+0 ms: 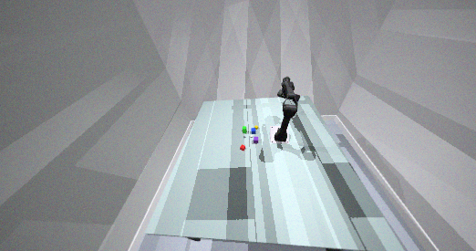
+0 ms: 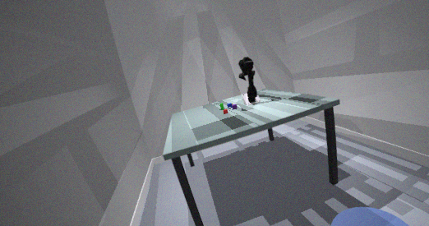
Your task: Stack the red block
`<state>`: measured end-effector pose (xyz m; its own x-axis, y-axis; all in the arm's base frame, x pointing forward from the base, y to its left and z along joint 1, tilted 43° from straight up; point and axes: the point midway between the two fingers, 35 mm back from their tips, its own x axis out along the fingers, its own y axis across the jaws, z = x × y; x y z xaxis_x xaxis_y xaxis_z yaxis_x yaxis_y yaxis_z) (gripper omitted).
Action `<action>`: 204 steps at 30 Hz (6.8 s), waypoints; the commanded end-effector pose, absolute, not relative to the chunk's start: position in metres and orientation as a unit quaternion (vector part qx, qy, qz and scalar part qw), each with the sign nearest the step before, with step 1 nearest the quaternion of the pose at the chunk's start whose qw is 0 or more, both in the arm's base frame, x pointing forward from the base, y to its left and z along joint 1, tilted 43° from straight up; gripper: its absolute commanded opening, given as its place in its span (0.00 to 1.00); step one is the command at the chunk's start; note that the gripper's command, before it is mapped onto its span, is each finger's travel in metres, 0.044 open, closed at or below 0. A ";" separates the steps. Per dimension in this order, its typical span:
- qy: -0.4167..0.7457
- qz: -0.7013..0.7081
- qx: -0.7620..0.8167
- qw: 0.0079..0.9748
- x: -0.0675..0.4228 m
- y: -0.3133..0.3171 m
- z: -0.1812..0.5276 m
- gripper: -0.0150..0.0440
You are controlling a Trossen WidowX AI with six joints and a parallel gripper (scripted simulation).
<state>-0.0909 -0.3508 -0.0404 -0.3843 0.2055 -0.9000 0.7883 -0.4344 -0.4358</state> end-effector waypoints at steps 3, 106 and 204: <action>0.527 -0.608 0.510 0.302 -0.017 -0.349 -0.028 1.00; 0.700 0.132 0.372 0.595 0.300 0.083 0.077 1.00; 0.701 0.126 0.368 0.598 0.310 -0.126 0.048 0.25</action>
